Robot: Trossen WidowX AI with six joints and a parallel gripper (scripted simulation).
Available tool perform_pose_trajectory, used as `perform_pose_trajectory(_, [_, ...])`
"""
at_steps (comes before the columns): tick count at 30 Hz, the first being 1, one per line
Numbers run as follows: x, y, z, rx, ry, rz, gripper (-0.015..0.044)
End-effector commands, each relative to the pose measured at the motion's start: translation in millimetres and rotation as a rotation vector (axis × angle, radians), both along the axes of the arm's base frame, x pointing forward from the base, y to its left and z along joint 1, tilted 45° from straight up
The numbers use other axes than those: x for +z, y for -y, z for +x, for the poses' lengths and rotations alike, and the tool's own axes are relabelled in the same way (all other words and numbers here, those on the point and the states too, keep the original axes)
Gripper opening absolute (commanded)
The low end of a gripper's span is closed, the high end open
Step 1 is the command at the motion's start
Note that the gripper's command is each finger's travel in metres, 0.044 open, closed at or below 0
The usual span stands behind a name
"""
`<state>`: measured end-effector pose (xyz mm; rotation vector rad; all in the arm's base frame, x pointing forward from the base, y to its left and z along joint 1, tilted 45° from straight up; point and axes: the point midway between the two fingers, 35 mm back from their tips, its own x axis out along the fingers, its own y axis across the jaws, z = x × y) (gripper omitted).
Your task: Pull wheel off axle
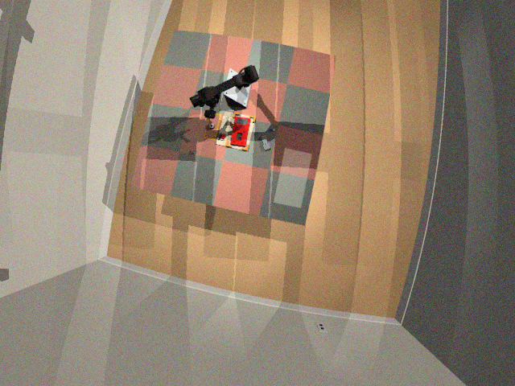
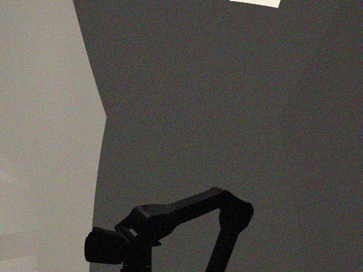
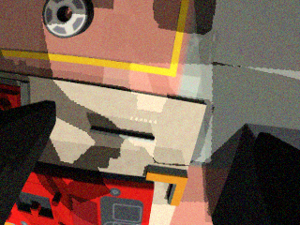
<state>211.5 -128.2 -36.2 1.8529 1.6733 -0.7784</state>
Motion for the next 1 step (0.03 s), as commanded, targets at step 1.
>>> perform_pose_trajectory(1, [-0.2, -1.5, -1.7, 0.005, -0.003, 0.003, 0.0440])
